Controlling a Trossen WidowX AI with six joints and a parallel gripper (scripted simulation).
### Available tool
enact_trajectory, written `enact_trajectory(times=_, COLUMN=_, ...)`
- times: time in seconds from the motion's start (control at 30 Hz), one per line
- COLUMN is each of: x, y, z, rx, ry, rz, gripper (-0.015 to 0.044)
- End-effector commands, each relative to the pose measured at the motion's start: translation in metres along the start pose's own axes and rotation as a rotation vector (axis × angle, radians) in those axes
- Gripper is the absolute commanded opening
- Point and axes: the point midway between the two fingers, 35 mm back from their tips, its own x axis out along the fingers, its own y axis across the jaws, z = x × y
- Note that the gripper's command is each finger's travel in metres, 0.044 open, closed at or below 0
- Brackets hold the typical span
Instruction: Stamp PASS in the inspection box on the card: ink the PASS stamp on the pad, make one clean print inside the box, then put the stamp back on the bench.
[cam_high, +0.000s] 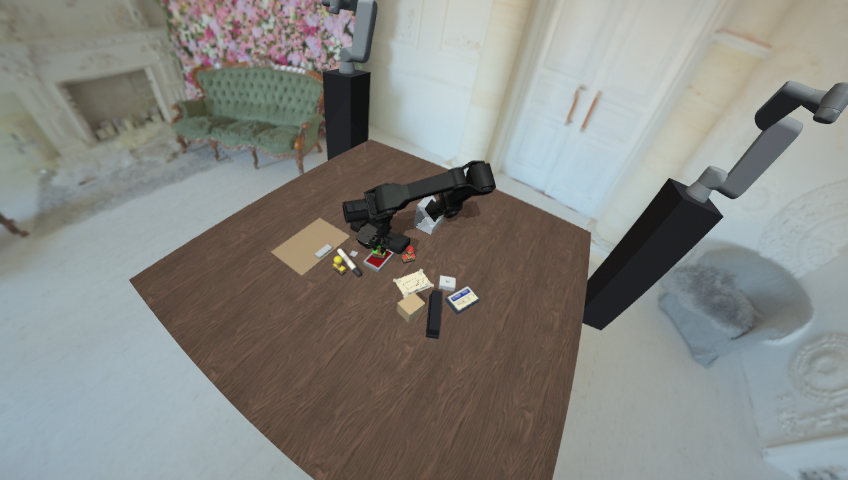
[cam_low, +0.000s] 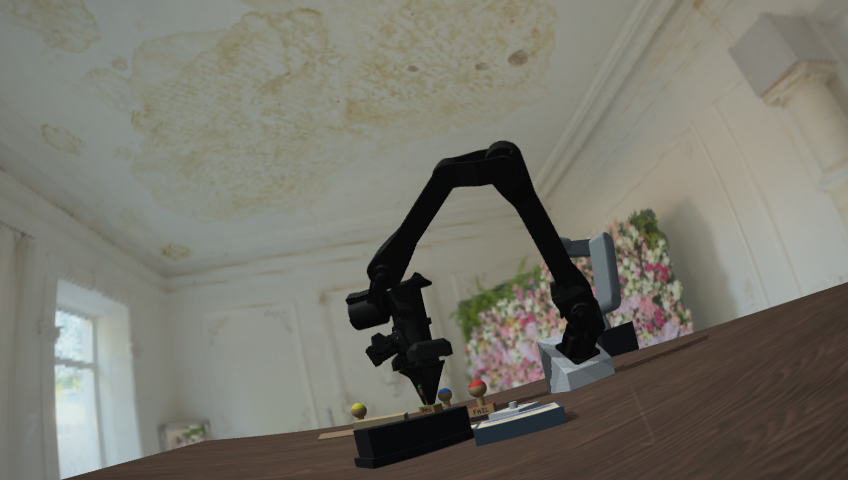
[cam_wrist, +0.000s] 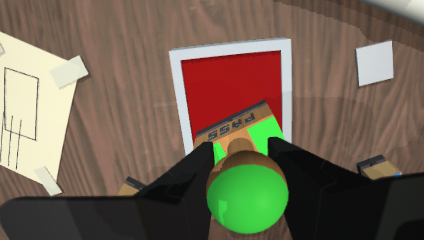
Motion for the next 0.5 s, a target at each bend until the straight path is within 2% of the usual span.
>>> enact_trajectory(times=0.0, x=0.0017, y=0.0001, z=-0.0004, rx=0.000, ry=0.000, rz=0.003, gripper=0.0000)
enact_trajectory(times=0.47, x=0.0045, y=0.0001, z=-0.0004, rx=0.000, ry=0.000, rz=0.004, gripper=0.0000)
